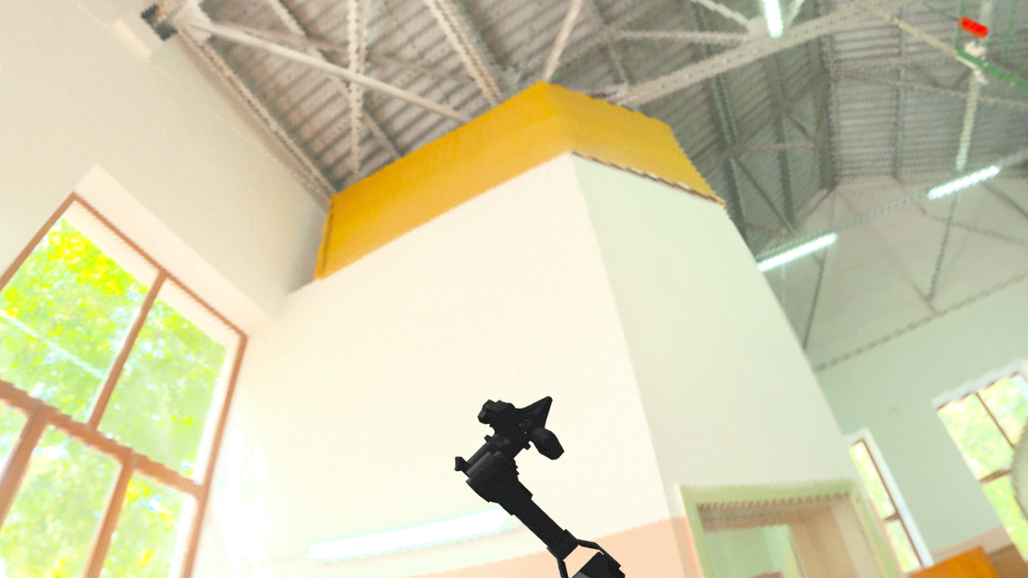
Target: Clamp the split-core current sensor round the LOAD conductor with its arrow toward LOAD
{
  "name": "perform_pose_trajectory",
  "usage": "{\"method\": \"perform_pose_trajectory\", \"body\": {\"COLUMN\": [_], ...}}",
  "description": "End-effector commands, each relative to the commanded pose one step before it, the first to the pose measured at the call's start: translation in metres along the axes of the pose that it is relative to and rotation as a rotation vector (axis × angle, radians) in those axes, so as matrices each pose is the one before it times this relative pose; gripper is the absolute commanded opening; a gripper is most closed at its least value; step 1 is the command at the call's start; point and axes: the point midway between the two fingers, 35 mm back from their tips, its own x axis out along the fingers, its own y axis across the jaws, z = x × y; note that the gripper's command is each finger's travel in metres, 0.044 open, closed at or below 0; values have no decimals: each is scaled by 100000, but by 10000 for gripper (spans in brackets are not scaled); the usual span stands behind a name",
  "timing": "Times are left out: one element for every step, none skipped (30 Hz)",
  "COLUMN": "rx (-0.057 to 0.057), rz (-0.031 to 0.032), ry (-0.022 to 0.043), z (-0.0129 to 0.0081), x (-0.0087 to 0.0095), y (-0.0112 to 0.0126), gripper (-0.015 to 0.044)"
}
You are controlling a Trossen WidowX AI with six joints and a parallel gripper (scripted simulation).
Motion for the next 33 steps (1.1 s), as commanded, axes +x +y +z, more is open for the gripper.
{"method": "perform_pose_trajectory", "body": {"rx": [1848, 5532, 9177, 10969, 10880, 10785, 10686, 10582, 10475, 10363, 9917, 9807, 9694, 9580, 9464, 9346, 9228, 9109, 8989, 8869, 8736, 8629, 8508, 8389, 8269, 8150, 8032, 7915, 7798, 7682, 7556, 7452, 7338], "rz": [645, 1955, 3325, 4105, 4207, 4297, 4370, 4425, 4459, 4470, 4321, 4283, 4220, 4130, 4013, 3869, 3698, 3500, 3276, 3027, 2749, 2456, 2138, 1800, 1444, 1073, 689, 294, -109, -518, -928, -1342, -1753], "ry": [46, 163, 360, 596, 794, 1014, 1253, 1509, 1782, 2069, 2293, 2582, 2877, 3175, 3473, 3769, 4060, 4343, 4616, 4875, 5111, 5344, 5550, 5733, 5892, 6026, 6132, 6210, 6259, 6278, 6258, 6225, 6152], "z": [46, 143, 244, 292, 280, 262, 236, 203, 163, 116, 57, -1, -64, -134, -208, -286, -369, -454, -542, -632, -721, -812, -901, -987, -1071, -1152, -1227, -1297, -1361, -1418, -1466, -1509, -1543], "x": [-34, -105, -187, -242, -260, -278, -296, -313, -331, -348, -353, -368, -382, -396, -408, -420, -430, -440, -448, -455, -459, -464, -466, -467, -466, -463, -459, -453, -445, -436, -424, -412, -397], "y": [69, 212, 373, 490, 540, 591, 642, 693, 743, 791, 811, 849, 882, 911, 933, 950, 959, 961, 955, 941, 917, 887, 848, 800, 743, 678, 606, 527, 440, 348, 250, 148, 42], "gripper": [26, 53, 79, 105, 131, 157, 184, 210, 236, 263, 289, 315, 341, 368, 394, 420, 440, 440, 440, 440, 440, 440, 440, 440, 440, 440, 440, 440, 440, 440, 440, 440, 440]}}
